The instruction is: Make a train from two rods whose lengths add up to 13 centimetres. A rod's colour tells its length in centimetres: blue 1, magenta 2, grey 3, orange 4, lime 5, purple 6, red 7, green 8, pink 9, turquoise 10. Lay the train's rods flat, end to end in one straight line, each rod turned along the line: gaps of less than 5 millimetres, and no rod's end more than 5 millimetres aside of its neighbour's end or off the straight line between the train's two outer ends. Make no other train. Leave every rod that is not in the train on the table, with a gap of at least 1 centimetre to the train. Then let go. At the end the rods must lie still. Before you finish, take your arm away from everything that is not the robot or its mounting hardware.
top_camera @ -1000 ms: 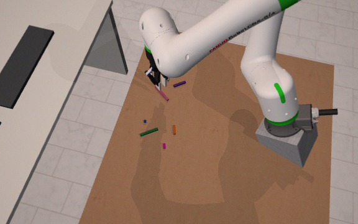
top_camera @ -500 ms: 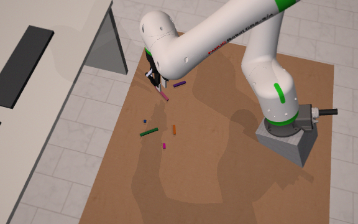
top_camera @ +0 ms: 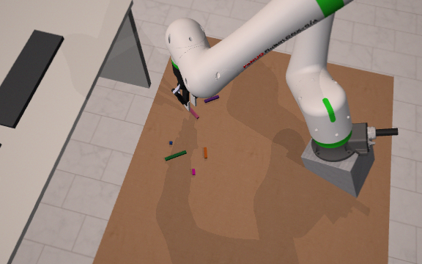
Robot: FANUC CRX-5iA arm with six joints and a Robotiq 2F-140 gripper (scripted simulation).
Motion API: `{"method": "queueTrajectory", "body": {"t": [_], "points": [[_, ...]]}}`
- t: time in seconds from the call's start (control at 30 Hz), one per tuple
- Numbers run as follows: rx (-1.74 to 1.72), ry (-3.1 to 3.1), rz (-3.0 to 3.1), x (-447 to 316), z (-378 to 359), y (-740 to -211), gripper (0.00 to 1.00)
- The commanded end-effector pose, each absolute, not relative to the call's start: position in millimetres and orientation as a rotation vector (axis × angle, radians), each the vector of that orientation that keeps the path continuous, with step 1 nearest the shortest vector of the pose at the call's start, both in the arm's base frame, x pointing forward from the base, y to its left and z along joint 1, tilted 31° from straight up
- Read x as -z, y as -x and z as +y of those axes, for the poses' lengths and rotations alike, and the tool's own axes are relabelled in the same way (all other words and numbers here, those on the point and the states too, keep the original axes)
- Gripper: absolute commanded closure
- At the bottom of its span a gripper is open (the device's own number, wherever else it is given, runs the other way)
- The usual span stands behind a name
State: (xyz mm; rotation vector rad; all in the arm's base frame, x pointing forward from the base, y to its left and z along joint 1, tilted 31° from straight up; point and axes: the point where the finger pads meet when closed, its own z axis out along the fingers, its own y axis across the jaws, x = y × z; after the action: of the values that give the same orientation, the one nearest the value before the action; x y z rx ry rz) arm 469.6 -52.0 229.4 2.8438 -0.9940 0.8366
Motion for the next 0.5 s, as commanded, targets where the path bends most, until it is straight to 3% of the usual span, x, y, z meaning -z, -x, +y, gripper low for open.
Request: {"method": "queueTrajectory", "body": {"t": [0.0,0.47], "points": [[-0.837,-2.844,-0.994,-225.3,-52.9,-472.3,0.85],[-0.837,-2.844,-0.994,-216.1,-55.0,-477.6,0.85]]}}
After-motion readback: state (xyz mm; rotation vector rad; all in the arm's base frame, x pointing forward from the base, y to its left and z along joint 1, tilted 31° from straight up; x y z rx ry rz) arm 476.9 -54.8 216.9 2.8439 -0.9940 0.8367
